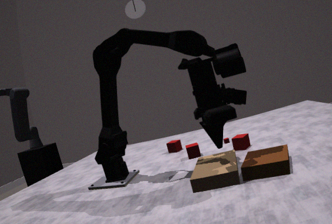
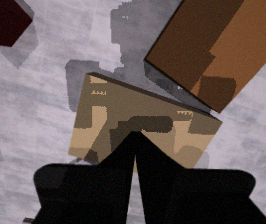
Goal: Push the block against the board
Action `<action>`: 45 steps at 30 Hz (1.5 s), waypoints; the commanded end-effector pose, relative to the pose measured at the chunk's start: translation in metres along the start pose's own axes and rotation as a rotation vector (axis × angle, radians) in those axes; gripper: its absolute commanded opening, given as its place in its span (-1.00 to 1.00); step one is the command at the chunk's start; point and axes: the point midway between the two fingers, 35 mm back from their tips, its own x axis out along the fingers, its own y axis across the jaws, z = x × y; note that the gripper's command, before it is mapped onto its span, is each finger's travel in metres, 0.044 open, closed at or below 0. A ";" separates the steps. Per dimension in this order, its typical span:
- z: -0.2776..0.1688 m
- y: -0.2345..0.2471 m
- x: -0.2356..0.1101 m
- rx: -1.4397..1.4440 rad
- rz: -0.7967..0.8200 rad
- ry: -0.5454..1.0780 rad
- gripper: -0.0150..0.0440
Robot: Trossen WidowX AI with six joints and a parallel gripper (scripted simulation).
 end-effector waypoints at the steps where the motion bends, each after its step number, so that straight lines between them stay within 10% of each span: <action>1: -0.008 -0.011 0.001 0.154 -0.004 0.009 -0.49; 45: -0.075 -0.096 -0.001 1.664 -0.015 0.000 -0.49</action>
